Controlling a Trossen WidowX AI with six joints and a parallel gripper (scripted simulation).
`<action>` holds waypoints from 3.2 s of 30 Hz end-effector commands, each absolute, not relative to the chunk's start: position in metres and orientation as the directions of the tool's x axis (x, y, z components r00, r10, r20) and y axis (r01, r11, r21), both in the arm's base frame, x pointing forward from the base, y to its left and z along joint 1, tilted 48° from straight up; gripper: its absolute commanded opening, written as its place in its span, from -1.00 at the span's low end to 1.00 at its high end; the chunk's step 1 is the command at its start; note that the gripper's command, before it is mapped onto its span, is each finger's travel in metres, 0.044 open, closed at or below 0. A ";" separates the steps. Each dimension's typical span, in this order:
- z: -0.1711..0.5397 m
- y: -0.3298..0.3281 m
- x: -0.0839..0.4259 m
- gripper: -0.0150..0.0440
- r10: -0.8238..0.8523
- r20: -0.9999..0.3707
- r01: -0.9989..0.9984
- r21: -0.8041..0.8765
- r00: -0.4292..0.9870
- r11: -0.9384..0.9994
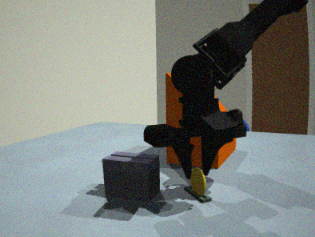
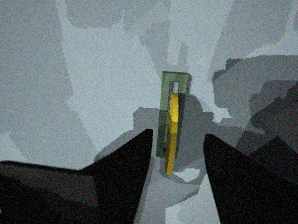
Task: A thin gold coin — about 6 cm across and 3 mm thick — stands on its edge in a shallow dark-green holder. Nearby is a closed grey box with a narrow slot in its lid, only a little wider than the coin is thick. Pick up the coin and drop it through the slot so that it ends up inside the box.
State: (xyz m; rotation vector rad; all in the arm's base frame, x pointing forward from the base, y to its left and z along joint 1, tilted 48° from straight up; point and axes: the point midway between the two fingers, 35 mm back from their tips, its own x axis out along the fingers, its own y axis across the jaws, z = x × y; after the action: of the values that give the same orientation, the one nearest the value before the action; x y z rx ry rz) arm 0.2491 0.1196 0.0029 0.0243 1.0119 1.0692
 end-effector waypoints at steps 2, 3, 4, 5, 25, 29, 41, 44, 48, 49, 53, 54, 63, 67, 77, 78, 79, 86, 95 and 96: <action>-0.005 0.125 0.247 0.05 0.730 -0.677 -0.704 0.473 0.094 0.529; -0.006 0.126 0.247 0.05 0.730 -0.677 -0.704 0.473 0.094 0.529; -0.007 0.128 0.247 0.05 0.730 -0.676 -0.705 0.473 0.094 0.529; -0.008 0.129 0.247 0.05 0.731 -0.676 -0.705 0.473 0.094 0.529; -0.018 0.142 0.246 -0.49 0.736 -0.671 -0.705 0.477 0.094 0.525; -0.018 0.142 0.246 -0.49 0.736 -0.671 -0.705 0.477 0.094 0.525; -0.009 0.130 0.248 -0.49 0.731 -0.676 -0.706 0.472 0.094 0.528; -0.005 0.124 0.248 -0.49 0.729 -0.678 -0.706 0.471 0.094 0.529; 0.001 0.116 0.248 -0.49 0.727 -0.680 -0.706 0.470 0.094 0.530; 0.003 0.115 0.248 -0.49 0.727 -0.680 -0.706 0.470 0.094 0.530; 0.009 0.107 0.248 -0.49 0.726 -0.681 -0.706 0.469 0.093 0.531; 0.010 0.105 0.248 -0.49 0.726 -0.681 -0.706 0.469 0.093 0.531; 0.026 0.089 0.244 -0.49 0.727 -0.680 -0.706 0.470 0.093 0.530; 0.034 0.082 0.242 -0.49 0.729 -0.678 -0.706 0.471 0.093 0.529; 0.046 0.072 0.238 -0.49 0.733 -0.674 -0.721 0.461 0.095 0.517; 0.047 0.072 0.238 -0.49 0.733 -0.674 -0.741 0.444 0.095 0.504; 0.047 0.072 0.239 -0.49 0.733 -0.674 -0.763 0.424 0.095 0.488; 0.048 0.073 0.241 -0.49 0.733 -0.674 -0.894 0.267 0.095 0.361; 0.051 0.075 0.245 -0.49 0.733 -0.674 -0.985 0.044 0.095 0.168; 0.051 0.075 0.245 -0.49 0.733 -0.674 -0.989 0.018 0.095 0.145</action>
State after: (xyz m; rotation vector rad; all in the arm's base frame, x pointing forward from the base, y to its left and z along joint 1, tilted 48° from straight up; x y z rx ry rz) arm 0.2415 0.0743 0.0479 -0.4218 0.7004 1.3206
